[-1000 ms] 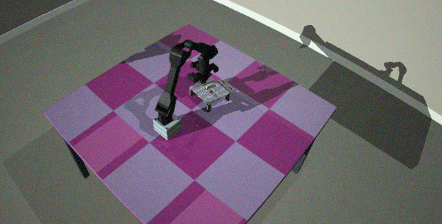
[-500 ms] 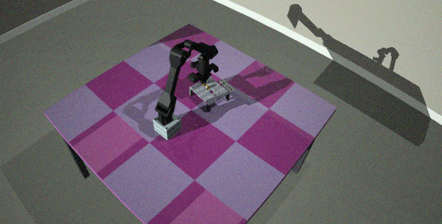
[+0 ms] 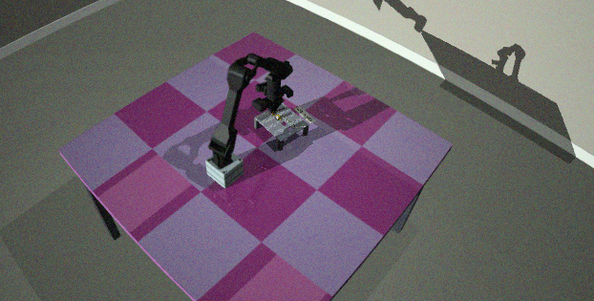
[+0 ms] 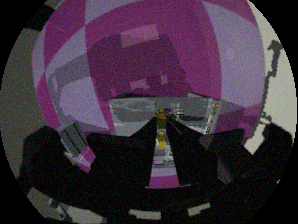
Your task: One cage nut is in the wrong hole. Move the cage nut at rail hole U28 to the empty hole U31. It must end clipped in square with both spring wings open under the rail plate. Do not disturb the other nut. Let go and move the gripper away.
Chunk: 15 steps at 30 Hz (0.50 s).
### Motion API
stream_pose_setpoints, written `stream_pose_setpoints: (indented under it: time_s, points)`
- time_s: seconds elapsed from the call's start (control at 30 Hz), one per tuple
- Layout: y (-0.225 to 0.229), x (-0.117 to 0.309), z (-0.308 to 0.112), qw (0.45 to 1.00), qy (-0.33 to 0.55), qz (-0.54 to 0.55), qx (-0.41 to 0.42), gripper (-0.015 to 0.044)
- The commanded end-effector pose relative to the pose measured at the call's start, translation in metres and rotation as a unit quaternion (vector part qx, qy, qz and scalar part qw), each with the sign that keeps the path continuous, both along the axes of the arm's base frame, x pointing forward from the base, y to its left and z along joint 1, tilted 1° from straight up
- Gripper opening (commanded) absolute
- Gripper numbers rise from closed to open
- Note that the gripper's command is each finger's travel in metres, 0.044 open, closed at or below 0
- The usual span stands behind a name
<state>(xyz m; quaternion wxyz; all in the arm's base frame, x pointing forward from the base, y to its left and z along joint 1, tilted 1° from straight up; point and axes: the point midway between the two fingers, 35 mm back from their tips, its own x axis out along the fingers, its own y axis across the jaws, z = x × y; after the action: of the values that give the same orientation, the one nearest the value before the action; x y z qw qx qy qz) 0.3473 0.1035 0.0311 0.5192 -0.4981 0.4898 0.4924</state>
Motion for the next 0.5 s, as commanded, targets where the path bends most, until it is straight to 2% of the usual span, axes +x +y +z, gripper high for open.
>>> stream_pose_setpoints:
  time_s: [0.0,0.47]
  points:
    - [-0.0001,-0.0004,0.0001,1.000,-0.001,0.002,0.000,0.0037]
    - [-0.0002,-0.0023,0.0003,1.000,-0.001,0.003,0.000,0.0037]
